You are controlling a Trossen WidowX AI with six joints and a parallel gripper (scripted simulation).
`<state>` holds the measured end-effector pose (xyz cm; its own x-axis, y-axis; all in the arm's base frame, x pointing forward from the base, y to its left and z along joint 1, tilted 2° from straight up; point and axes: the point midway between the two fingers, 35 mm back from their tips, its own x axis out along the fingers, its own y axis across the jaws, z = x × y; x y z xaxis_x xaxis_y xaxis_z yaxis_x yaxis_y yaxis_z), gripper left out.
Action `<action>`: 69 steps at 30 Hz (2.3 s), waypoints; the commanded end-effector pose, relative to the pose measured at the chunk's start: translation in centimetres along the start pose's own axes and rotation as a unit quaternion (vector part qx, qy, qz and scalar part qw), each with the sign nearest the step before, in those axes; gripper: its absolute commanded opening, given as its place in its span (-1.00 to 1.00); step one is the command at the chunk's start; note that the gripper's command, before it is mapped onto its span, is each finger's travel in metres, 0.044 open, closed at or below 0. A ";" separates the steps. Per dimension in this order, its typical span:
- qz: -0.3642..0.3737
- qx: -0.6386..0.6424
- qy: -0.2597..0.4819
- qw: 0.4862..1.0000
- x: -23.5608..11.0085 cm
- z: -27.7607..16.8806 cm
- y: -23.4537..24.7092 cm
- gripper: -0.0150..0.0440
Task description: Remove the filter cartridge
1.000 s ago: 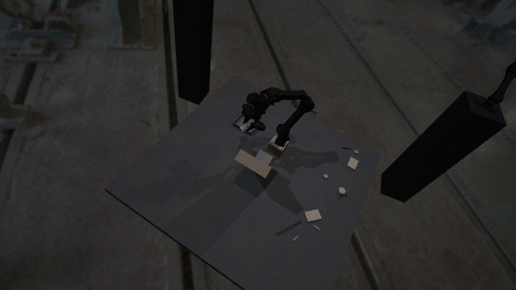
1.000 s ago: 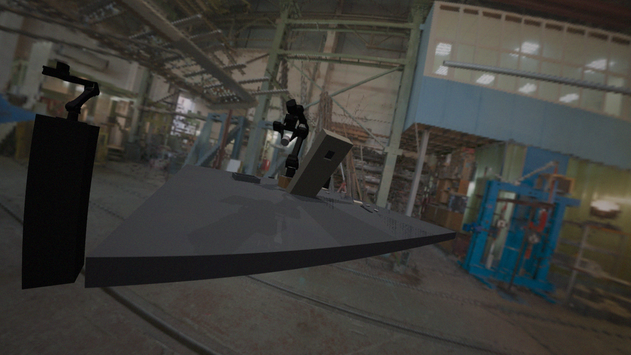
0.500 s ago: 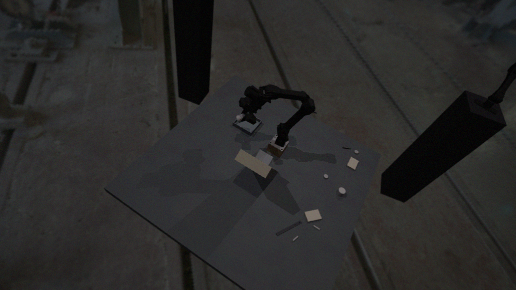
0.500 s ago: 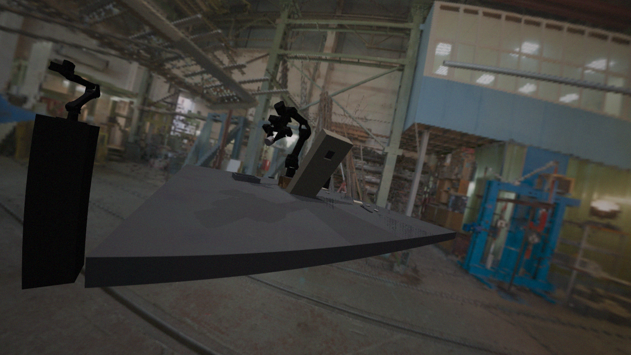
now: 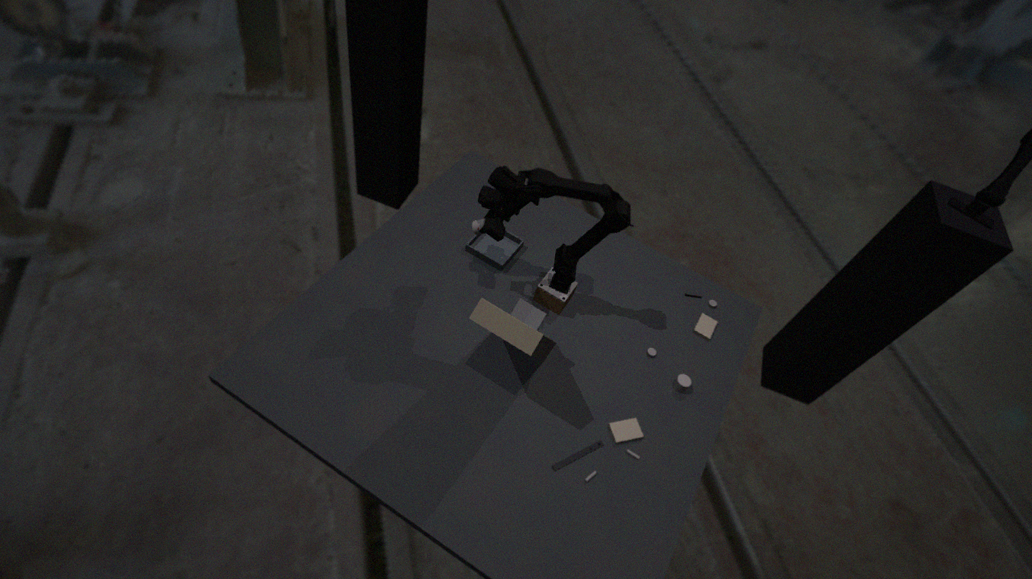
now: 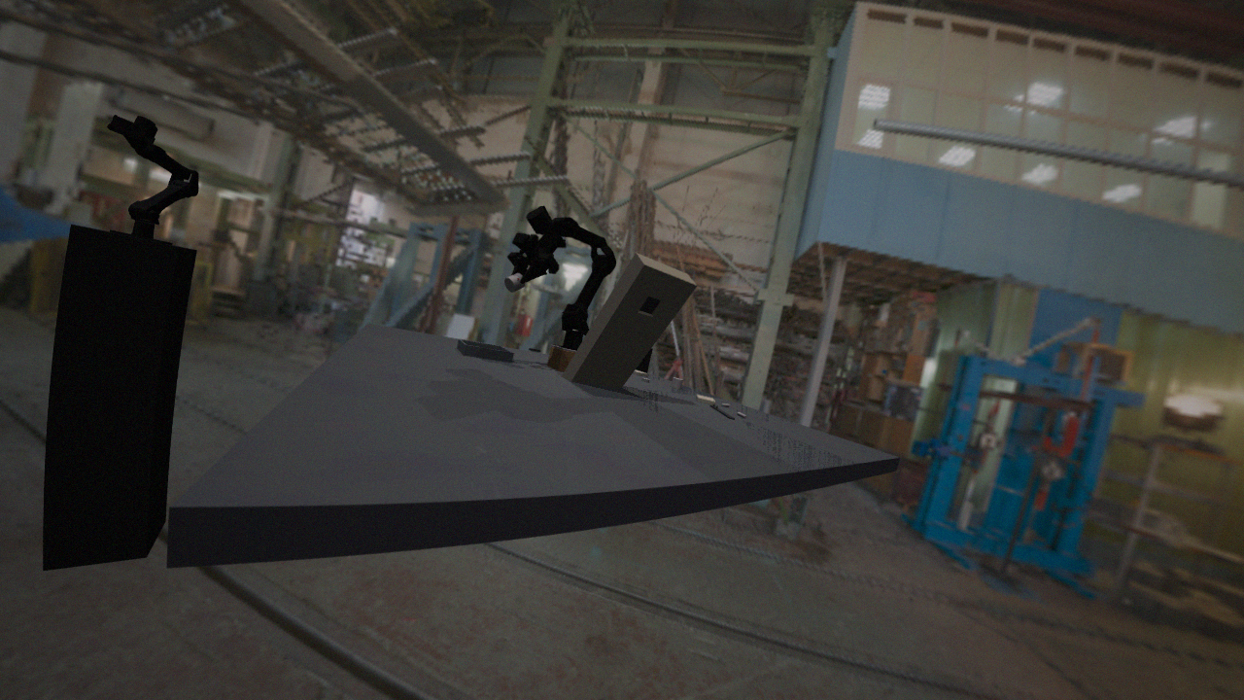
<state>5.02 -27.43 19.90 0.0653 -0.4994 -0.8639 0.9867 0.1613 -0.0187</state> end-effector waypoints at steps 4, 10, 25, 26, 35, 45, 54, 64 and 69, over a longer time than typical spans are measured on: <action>-0.030 0.048 0.001 0.998 2.3 -1.1 -3.0 -0.49; -0.057 0.092 0.001 0.994 4.2 -2.5 -5.9 -0.49; -0.125 0.200 0.001 0.972 7.8 -8.0 -12.5 -0.49; -0.130 0.207 0.001 0.970 8.0 -8.4 -12.9 -0.49; -0.145 0.232 0.002 0.962 9.8 -10.6 -14.3 -0.49; -0.145 0.232 0.002 0.962 14.1 -13.2 -14.3 -0.49; -0.146 0.235 0.005 0.961 14.8 -13.8 -14.3 -0.14; -0.146 0.235 0.005 0.961 14.8 -13.8 -14.3 0.75; -0.146 0.235 0.005 0.961 14.6 -13.7 -14.3 1.00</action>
<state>-10.12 -25.25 0.41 -0.2223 -0.4534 -0.8631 0.9213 -0.3873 -0.0338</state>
